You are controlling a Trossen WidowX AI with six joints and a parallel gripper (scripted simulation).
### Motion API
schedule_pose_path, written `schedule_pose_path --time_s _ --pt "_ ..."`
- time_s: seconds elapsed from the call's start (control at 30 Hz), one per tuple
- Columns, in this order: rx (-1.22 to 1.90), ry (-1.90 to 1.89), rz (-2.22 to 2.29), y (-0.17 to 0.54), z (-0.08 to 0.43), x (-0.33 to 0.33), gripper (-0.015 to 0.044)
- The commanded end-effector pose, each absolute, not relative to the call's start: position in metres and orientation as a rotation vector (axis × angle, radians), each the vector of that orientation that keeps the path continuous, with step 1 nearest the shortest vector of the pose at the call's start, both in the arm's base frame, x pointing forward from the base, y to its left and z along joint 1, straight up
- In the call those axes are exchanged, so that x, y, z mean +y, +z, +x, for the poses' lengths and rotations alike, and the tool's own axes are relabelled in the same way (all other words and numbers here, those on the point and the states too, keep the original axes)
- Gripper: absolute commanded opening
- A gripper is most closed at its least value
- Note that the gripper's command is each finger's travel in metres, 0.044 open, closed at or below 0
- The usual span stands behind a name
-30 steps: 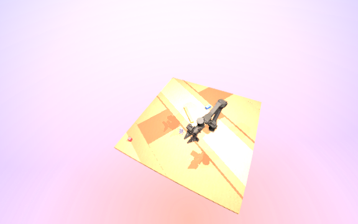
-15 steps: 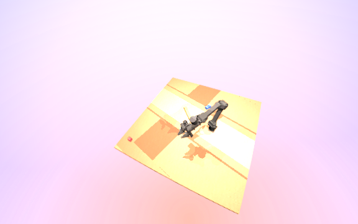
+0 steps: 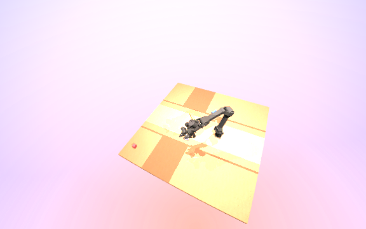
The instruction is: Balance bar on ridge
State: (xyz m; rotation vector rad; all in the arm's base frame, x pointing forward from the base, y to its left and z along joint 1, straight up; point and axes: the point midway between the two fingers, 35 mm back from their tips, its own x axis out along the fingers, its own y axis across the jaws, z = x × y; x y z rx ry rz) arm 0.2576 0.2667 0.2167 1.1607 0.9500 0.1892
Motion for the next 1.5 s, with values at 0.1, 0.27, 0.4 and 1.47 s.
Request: schedule_pose_path --time_s 0.1,0.27,0.4,1.47 --pt "0.946 0.079 1.062 0.201 0.283 0.238 0.0315" --pt "0.952 0.001 0.999 0.190 0.298 0.216 0.0315" --pt "0.962 -0.059 0.950 0.182 0.308 0.197 0.0315" --pt "1.197 -0.462 0.666 0.133 0.331 0.034 0.0315"
